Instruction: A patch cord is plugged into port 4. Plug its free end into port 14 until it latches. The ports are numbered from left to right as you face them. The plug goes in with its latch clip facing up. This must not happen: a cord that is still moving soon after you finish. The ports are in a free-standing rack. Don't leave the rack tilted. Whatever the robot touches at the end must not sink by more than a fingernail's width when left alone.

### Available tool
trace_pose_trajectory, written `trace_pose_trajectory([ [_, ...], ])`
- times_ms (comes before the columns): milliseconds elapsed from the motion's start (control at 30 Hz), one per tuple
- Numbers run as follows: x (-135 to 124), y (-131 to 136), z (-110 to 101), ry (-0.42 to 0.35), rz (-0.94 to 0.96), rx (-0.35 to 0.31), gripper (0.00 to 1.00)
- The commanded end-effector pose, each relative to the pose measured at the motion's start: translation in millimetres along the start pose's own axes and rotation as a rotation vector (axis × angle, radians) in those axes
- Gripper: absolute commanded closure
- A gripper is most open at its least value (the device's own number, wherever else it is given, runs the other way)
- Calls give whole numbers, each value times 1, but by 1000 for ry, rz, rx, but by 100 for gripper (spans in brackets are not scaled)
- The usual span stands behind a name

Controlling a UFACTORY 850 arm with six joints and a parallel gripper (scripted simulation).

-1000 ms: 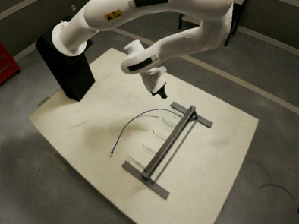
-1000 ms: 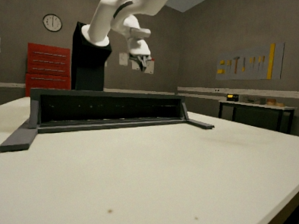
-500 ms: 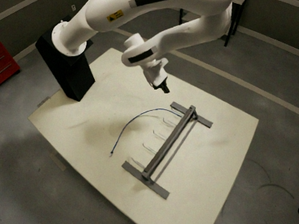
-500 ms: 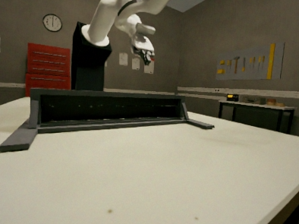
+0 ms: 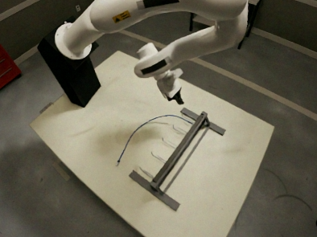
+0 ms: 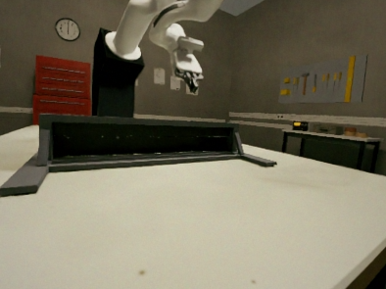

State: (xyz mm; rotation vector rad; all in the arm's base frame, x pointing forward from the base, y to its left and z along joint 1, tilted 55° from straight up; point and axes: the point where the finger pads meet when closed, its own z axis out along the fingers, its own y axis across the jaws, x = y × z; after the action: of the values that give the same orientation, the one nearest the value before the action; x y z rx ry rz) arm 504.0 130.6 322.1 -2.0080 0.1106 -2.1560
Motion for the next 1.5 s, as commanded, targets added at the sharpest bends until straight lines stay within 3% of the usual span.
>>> trace_pose_trajectory([
  [0,0,0,9,0,0,0,100],
  [1467,0,0,14,0,0,0,100],
])
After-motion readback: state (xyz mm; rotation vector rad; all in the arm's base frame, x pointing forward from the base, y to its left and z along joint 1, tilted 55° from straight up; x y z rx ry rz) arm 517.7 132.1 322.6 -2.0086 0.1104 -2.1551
